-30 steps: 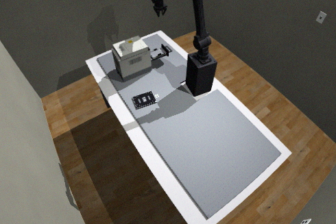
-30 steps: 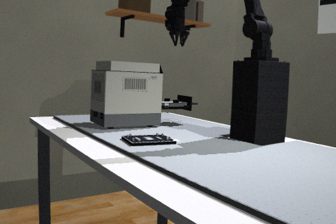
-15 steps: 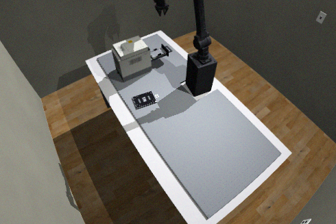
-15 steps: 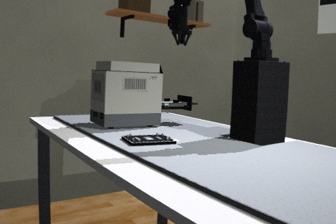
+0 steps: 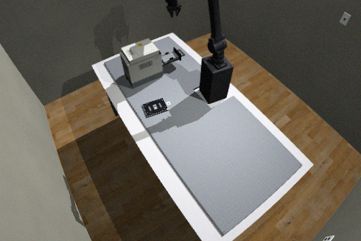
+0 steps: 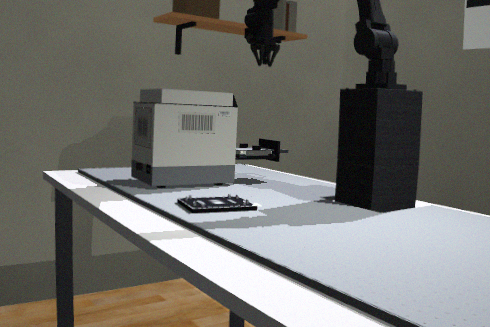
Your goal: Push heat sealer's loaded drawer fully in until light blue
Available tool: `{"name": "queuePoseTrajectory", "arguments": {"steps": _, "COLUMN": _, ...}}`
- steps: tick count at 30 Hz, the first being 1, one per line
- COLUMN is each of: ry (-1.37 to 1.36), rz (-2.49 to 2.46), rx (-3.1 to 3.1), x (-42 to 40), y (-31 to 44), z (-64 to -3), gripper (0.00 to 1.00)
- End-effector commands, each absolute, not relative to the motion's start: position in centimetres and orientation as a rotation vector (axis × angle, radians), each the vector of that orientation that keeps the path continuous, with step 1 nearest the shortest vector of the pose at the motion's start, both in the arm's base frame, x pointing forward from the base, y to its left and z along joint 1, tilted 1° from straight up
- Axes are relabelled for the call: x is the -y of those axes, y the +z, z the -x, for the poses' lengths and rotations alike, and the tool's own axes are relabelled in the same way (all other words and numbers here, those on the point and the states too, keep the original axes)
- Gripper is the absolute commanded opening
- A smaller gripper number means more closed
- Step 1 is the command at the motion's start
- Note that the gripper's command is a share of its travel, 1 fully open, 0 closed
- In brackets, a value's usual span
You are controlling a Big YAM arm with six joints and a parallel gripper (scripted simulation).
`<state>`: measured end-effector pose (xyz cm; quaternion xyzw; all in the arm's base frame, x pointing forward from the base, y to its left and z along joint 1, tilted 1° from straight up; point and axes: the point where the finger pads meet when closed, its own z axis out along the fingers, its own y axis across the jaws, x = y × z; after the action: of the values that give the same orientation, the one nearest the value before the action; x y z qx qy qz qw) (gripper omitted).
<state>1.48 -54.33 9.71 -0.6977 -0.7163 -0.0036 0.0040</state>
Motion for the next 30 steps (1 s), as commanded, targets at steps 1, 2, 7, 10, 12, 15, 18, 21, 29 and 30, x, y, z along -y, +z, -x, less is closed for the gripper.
{"name": "queuePoseTrajectory", "arguments": {"steps": 1, "ry": 0.082, "rz": 2.212, "rx": 2.304, "x": 56.1, "y": 13.3, "z": -1.9, "gripper": 0.45}}
{"name": "queuePoseTrajectory", "arguments": {"steps": 2, "ry": 0.082, "rz": 2.212, "rx": 2.304, "x": 56.1, "y": 13.3, "z": -1.9, "gripper": 0.45}}
{"name": "queuePoseTrajectory", "arguments": {"steps": 7, "ry": 0.082, "rz": 2.212, "rx": 2.304, "x": 56.1, "y": 13.3, "z": -1.9, "gripper": 0.45}}
{"name": "queuePoseTrajectory", "arguments": {"steps": 10, "ry": 0.082, "rz": 2.212, "rx": 2.304, "x": 56.1, "y": 13.3, "z": -1.9, "gripper": 0.45}}
{"name": "queuePoseTrajectory", "arguments": {"steps": 12, "ry": 0.082, "rz": 2.212, "rx": 2.304, "x": 56.1, "y": 13.3, "z": -1.9, "gripper": 0.45}}
{"name": "queuePoseTrajectory", "arguments": {"steps": 15, "ry": 0.082, "rz": 2.212, "rx": 2.304, "x": 56.1, "y": 13.3, "z": -1.9, "gripper": 0.45}}
{"name": "queuePoseTrajectory", "arguments": {"steps": 18, "ry": 0.04, "rz": 2.219, "rx": 2.272, "x": 54.7, "y": 11.4, "z": -1.7, "gripper": 0.45}}
{"name": "queuePoseTrajectory", "arguments": {"steps": 21, "ry": 0.043, "rz": 2.218, "rx": 2.27, "x": 54.4, "y": 10.6, "z": -1.6, "gripper": 0.45}}
{"name": "queuePoseTrajectory", "arguments": {"steps": 29, "ry": 0.035, "rz": 2.245, "rx": 2.252, "x": 53.2, "y": 7.6, "z": -1.3, "gripper": 0.45}}
{"name": "queuePoseTrajectory", "arguments": {"steps": 30, "ry": 0.035, "rz": 2.245, "rx": 2.251, "x": 53.1, "y": 7.2, "z": -1.3, "gripper": 0.45}}
